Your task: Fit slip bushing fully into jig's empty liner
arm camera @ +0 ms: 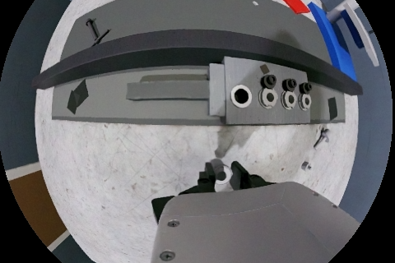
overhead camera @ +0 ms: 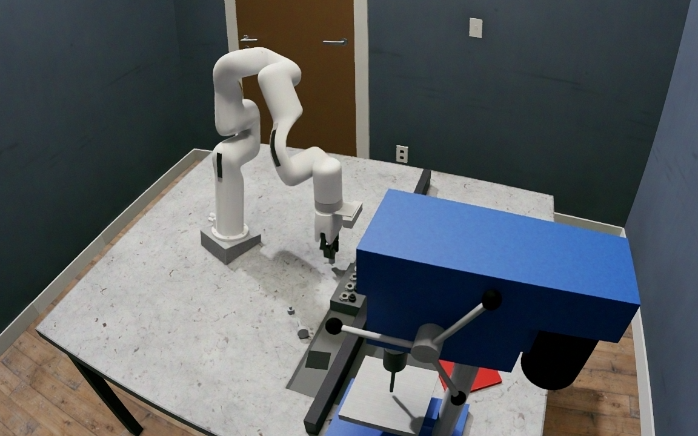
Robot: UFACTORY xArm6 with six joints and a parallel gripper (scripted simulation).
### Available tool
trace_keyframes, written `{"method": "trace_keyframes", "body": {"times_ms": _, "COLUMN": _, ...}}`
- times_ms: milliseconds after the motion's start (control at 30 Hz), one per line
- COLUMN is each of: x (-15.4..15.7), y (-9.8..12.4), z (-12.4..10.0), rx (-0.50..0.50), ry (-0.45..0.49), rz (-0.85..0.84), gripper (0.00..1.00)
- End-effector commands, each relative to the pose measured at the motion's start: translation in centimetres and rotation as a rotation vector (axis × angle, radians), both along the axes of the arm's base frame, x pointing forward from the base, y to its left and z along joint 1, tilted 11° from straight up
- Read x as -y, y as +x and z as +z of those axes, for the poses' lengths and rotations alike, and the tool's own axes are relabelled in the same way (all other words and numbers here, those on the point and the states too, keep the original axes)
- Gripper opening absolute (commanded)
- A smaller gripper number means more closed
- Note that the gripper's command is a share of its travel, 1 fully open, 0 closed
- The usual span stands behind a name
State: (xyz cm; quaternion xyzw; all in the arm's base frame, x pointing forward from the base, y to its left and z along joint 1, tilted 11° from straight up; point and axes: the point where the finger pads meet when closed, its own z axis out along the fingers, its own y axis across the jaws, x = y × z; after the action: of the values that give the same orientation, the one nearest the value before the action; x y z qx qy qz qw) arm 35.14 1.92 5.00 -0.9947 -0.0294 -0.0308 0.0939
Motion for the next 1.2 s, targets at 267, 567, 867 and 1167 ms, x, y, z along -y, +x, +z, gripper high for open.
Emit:
{"method": "trace_keyframes", "body": {"times_ms": 267, "x": 0.6, "y": 0.0, "z": 3.1, "rx": 0.003, "ry": 0.000, "rz": 0.000, "gripper": 0.26}}
{"method": "trace_keyframes", "body": {"times_ms": 567, "x": 1.0, "y": -0.2, "z": 5.1, "rx": 0.003, "ry": 0.000, "rz": 0.000, "gripper": 0.26}}
{"method": "trace_keyframes", "body": {"times_ms": 867, "x": 1.2, "y": -0.2, "z": 6.2, "rx": 0.003, "ry": 0.000, "rz": 0.000, "gripper": 0.26}}
{"method": "trace_keyframes", "body": {"times_ms": 1167, "x": 1.3, "y": -0.3, "z": 6.7, "rx": 0.003, "ry": 0.000, "rz": 0.000, "gripper": 0.26}}
